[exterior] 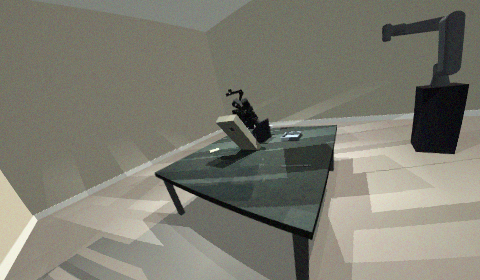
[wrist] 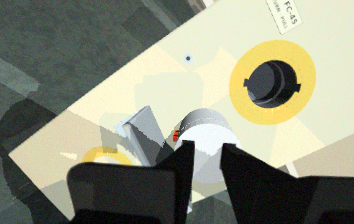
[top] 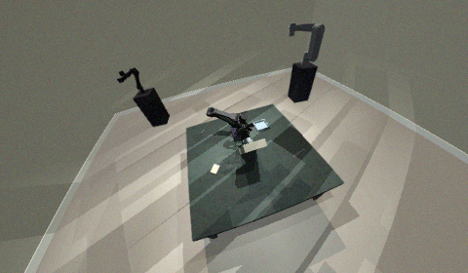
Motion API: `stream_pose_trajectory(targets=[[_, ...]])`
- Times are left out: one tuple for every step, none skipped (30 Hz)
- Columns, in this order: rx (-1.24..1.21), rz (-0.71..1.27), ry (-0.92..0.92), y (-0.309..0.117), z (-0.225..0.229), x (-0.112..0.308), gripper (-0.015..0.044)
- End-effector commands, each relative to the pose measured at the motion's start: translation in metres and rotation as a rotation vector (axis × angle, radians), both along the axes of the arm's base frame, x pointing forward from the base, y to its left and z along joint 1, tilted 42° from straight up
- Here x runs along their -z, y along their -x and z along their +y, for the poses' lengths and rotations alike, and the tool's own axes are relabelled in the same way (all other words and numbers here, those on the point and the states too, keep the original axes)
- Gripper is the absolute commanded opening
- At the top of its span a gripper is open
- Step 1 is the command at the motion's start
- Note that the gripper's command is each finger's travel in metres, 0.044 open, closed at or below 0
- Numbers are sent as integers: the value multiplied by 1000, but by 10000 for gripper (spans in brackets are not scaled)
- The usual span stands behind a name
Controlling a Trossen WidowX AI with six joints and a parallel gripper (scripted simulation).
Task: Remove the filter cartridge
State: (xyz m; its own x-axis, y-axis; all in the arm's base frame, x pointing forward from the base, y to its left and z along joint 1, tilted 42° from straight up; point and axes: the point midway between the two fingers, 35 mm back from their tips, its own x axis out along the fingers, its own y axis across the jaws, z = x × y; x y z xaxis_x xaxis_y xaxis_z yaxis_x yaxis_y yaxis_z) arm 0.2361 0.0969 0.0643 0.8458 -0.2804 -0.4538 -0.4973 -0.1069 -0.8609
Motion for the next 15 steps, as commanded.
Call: stream_pose_trajectory(targets=[[0,-3,-5,-1,2,-1,100],[0,-3,-5,-1,2,-1,100],[0,-3,-5,-1,2,-1,100],[0,-3,-5,-1,2,-1,100],[0,-3,-5,-1,2,-1,100],[0,-3,-5,-1,2,-1,100],[0,-3,-5,-1,2,-1,100],[0,-3,-5,-1,2,-1,100],[-1,-5,-7,-1,1,-1,100],[-3,-9,-13,1,-2,1,100],[-4,-10,-15,2,-2,1,100],[-4,-10,-15,1,-1,0,100],[-4,-10,-15,-1,2,-3,100],[-4,-10,-15,-6,9,-9,100],[-4,-10,-16,-10,16,-16,100]])
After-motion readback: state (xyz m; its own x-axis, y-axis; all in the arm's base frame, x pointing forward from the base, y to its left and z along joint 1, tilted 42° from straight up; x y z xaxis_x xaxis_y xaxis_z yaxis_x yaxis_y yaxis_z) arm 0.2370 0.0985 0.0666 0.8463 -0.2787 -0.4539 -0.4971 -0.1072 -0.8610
